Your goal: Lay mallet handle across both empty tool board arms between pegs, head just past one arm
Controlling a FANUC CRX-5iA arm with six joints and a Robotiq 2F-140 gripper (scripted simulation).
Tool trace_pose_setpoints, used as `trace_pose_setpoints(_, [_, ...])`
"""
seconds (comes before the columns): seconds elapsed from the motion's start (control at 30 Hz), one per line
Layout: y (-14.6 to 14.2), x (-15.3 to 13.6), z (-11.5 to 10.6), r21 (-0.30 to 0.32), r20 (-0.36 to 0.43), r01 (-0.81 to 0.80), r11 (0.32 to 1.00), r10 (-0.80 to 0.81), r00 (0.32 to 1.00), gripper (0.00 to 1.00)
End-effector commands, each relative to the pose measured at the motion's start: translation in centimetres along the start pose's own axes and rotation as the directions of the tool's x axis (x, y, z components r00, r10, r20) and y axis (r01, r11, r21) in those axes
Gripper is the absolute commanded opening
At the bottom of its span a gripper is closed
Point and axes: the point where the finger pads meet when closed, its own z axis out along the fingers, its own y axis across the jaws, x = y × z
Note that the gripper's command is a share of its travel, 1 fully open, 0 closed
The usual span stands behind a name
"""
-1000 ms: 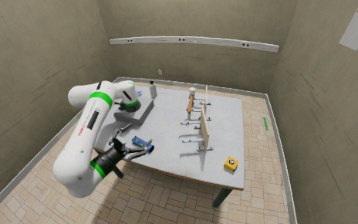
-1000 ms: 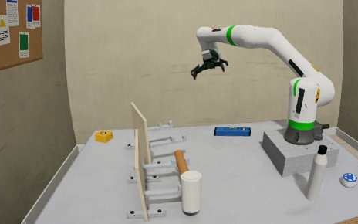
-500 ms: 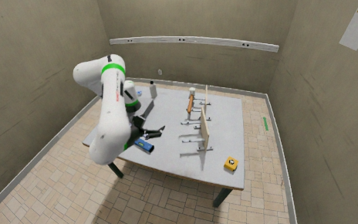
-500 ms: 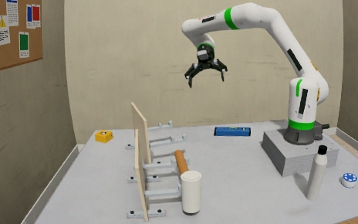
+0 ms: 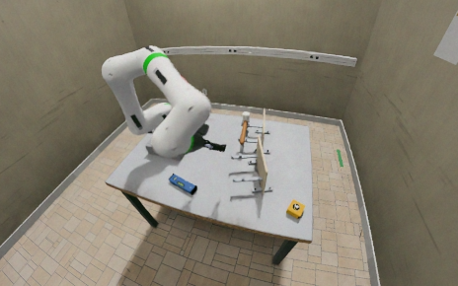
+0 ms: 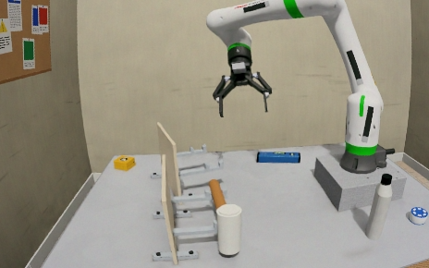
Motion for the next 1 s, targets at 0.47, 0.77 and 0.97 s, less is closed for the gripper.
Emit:
trace_pose_setpoints(0.47, [1.2, 8.5, 12.8, 0.023, 0.34, 0.115, 0.993, -0.116, 0.933, 1.0])
trace_pose_setpoints(0.77, [1.7, 12.2, 18.5, 0.051, 0.474, 0.165, 0.985, -0.169, 0.864, 1.0])
trace_pose_setpoints(0.97, [2.0, 14.8, 22.5, 0.075, 0.561, 0.198, 0.977, -0.205, 0.802, 1.0])
